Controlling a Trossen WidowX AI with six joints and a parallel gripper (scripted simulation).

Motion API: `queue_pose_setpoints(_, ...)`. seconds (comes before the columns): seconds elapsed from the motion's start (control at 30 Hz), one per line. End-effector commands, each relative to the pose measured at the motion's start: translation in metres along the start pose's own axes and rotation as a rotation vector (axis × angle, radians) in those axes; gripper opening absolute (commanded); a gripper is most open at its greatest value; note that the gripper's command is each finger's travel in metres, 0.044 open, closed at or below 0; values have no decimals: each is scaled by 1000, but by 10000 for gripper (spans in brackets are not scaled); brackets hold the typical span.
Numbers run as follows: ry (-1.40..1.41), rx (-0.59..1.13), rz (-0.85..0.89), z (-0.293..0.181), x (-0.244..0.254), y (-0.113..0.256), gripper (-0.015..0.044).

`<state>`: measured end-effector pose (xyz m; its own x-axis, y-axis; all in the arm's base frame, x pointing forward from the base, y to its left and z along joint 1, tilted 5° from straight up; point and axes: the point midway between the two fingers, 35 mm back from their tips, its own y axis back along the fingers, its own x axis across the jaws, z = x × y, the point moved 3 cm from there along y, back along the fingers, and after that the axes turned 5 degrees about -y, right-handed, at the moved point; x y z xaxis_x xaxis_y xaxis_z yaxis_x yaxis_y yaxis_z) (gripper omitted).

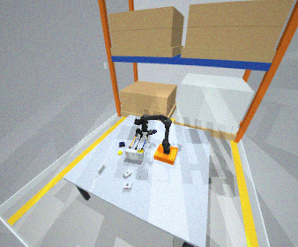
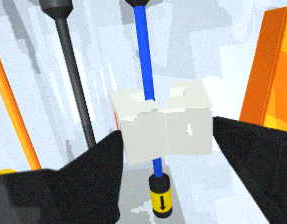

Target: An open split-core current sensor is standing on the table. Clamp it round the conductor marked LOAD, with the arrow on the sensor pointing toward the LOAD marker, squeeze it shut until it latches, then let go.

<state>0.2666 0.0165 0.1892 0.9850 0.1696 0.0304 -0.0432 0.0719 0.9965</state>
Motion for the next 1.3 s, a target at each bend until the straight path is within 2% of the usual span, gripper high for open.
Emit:
queue_pose_setpoints(0.0,-8,-4,7,0,4,-4,0)
queue_pose_setpoints(0.97,-9,-4,7,1,4,-52,0)
queue_pose_setpoints(1.27,-13,-3,13,1,5,-48,0)
